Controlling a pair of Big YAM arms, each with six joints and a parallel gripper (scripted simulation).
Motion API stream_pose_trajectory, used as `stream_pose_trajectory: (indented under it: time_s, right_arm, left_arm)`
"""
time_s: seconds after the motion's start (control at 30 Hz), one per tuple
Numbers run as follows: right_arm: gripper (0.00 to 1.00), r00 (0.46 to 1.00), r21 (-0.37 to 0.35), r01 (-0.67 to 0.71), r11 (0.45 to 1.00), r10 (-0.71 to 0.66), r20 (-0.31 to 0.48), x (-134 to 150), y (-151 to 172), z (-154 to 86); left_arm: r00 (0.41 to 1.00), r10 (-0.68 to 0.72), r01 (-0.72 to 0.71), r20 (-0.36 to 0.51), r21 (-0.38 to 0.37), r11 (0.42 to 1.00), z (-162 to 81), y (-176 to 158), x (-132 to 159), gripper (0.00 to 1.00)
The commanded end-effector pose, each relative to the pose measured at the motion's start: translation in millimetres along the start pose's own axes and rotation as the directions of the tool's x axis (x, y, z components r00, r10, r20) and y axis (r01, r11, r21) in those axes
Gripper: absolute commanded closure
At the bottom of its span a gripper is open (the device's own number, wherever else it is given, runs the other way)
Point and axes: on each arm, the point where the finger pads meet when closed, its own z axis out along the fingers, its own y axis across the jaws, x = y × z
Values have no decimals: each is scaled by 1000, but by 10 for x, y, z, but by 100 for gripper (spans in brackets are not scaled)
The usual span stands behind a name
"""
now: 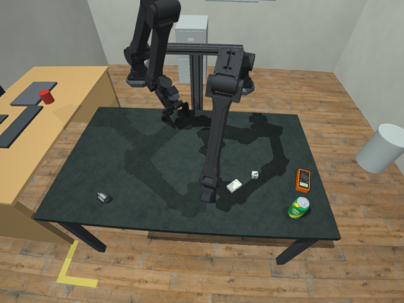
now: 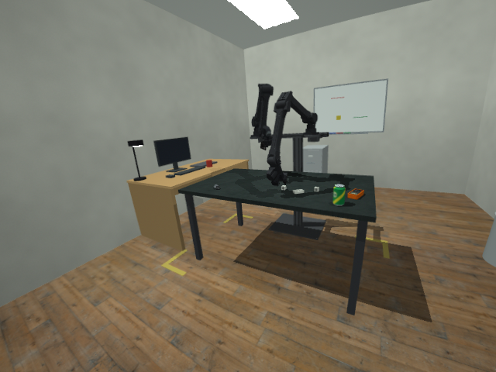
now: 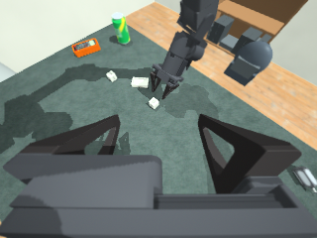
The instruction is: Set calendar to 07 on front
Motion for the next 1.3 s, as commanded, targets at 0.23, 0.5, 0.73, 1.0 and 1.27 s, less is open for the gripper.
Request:
stream_pose_trajectory:
  time_s: [0.23, 0.5, 0.73, 1.0, 1.27]
  right_arm:
    - [0, 1000, -5, 0, 1000, 0, 8, -25, 14, -26]
    - [0, 1000, -5, 0, 1000, 0, 8, -25, 14, -26]
    - [0, 1000, -5, 0, 1000, 0, 8, -25, 14, -26]
    - [0, 1000, -5, 0, 1000, 0, 8, -25, 14, -26]
    - [0, 1000, -5, 0, 1000, 0, 8, -25, 14, -26]
  left_arm:
    - [1000, 24, -24, -5, -2, 1000, 239, 52, -70, 47]
    - [1000, 21, -21, -14, -8, 1000, 375, 24, -15, 47]
    - [1000, 18, -18, -15, -5, 1000, 477, 36, -15, 47]
    - [1000, 14, -14, -15, -7, 1000, 570, 23, -8, 47]
    - [1000, 5, -5, -15, -3, 1000, 579, 54, -16, 47]
